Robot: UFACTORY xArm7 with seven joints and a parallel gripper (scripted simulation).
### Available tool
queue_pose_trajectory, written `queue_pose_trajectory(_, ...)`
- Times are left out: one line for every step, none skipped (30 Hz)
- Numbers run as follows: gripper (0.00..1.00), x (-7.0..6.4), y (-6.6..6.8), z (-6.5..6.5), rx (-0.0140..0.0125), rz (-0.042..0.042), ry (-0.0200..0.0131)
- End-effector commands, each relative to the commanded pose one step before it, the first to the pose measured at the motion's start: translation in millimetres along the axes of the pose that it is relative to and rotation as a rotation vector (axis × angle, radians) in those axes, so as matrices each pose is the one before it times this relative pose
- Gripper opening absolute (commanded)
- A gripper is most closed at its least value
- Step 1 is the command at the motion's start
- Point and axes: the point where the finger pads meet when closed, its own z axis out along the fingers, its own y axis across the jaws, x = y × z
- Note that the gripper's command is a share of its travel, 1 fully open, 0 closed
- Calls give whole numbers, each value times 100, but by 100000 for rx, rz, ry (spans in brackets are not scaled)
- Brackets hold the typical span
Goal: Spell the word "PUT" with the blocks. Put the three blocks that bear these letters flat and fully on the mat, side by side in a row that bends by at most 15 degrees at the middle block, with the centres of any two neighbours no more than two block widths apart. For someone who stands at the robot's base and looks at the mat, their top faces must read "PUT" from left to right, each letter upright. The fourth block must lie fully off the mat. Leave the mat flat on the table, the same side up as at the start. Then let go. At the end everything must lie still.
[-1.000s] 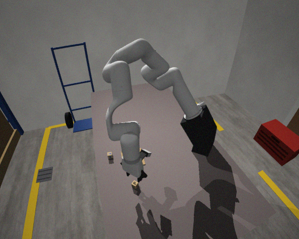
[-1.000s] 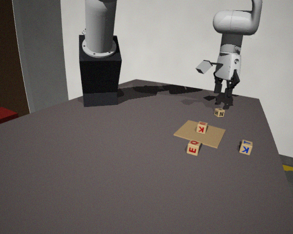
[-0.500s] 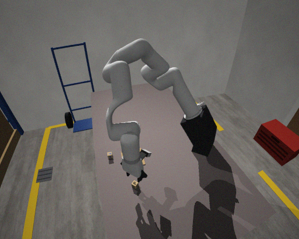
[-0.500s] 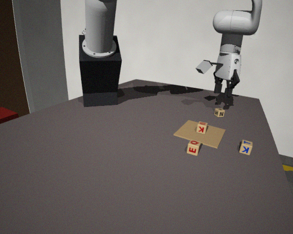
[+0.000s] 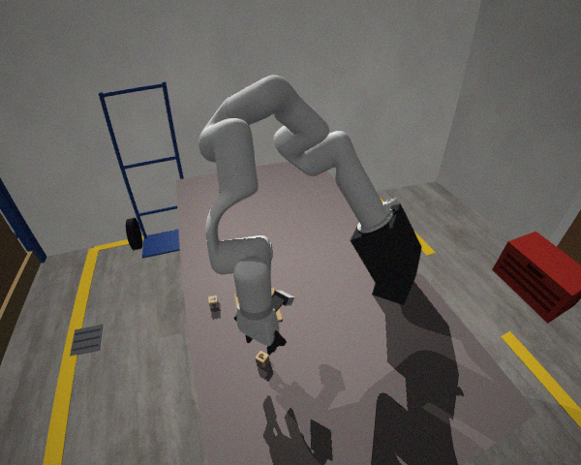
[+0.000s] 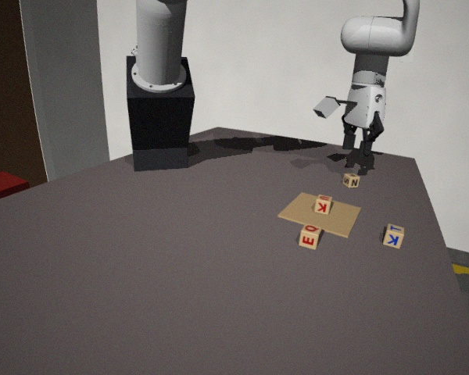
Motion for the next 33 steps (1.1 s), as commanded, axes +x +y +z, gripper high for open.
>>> queue_pose_trajectory(69,-170,64,-146,-113,-38,-407)
queue_pose_trajectory(69,0,0,8,2,-1,0)
queue_pose_trajectory(69,-1,0,12,3,-2,0)
queue_pose_trajectory(69,-1,0,18,4,-3,1)
queue_pose_trajectory(69,-1,0,24,6,-4,1)
queue_pose_trajectory(69,-1,-1,31,7,-5,1)
queue_pose_trajectory(69,-2,-1,38,9,-7,1)
queue_pose_trajectory(69,-2,-1,45,10,-8,2)
queue_pose_trajectory(69,-2,-1,53,12,-10,2)
queue_pose_trajectory(69,-2,-1,61,14,-11,3)
queue_pose_trajectory(69,-2,-1,70,15,-13,3)
queue_pose_trajectory(69,-2,-1,78,17,-15,3)
queue_pose_trajectory(69,-3,-1,88,7,-5,1)
queue_pose_trajectory(69,0,0,0,0,0,0)
queue_pose_trajectory(69,0,0,0,0,0,0)
queue_pose_trajectory(69,-4,-2,97,0,0,0)
queue_pose_trajectory(69,-4,-2,105,0,0,0)
queue_pose_trajectory(69,-4,-2,113,0,0,0)
queue_pose_trajectory(69,-4,-2,120,-1,0,0)
queue_pose_trajectory(69,-5,-2,126,1,1,0)
queue_pose_trajectory(69,-5,-2,133,0,0,0)
queue_pose_trajectory(69,-5,-2,139,-1,-1,0)
queue_pose_trajectory(69,-5,-2,144,0,0,0)
queue_pose_trajectory(69,-6,-3,149,0,0,0)
queue_pose_trajectory(69,-5,-2,153,0,0,0)
queue_pose_trajectory(69,-6,-2,156,0,0,0)
queue_pose_trajectory(69,-6,-3,159,1,0,0)
queue_pose_trajectory(69,-5,-2,161,0,0,0)
queue_pose_trajectory(69,-6,-3,162,0,0,0)
queue_pose_trajectory(69,-6,-3,163,0,0,0)
queue_pose_trajectory(69,0,0,0,0,0,0)
queue_pose_trajectory(69,0,0,0,0,0,0)
queue_pose_trajectory(69,-5,-2,163,-1,0,0)
